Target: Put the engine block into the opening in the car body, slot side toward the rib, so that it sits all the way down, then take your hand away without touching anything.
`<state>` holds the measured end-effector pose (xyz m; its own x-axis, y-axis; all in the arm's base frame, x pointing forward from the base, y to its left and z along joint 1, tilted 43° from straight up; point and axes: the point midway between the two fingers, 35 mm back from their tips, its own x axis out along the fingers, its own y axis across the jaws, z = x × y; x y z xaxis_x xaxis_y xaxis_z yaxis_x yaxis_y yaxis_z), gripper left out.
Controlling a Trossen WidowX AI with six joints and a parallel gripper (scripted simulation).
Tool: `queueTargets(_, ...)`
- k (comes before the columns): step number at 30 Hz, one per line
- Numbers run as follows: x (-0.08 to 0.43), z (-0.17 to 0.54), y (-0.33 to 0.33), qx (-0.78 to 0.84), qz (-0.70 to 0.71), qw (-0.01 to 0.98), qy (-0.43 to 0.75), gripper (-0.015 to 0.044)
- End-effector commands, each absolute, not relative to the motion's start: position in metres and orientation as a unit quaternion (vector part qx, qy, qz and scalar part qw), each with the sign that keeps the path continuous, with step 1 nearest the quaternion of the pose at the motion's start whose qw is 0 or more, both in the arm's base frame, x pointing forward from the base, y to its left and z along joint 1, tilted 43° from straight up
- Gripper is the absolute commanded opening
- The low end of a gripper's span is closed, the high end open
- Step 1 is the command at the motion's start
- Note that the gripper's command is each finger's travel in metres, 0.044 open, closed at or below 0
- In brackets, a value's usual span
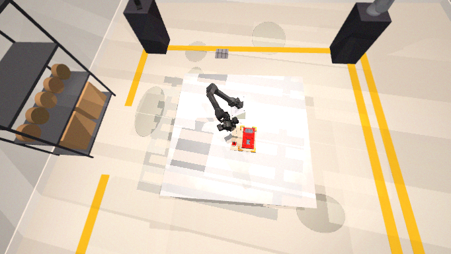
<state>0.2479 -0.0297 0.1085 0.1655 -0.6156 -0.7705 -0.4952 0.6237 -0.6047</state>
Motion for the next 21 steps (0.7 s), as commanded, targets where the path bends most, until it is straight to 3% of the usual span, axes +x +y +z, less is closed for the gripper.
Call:
queueTargets(1, 0.242, 0.108, -0.033, -0.430, -0.018, 0.666, 0.610, 0.0000)
queueTargets(21, 0.228, 0.104, -0.047, -0.412, 0.115, 0.815, 0.391, 0.0000)
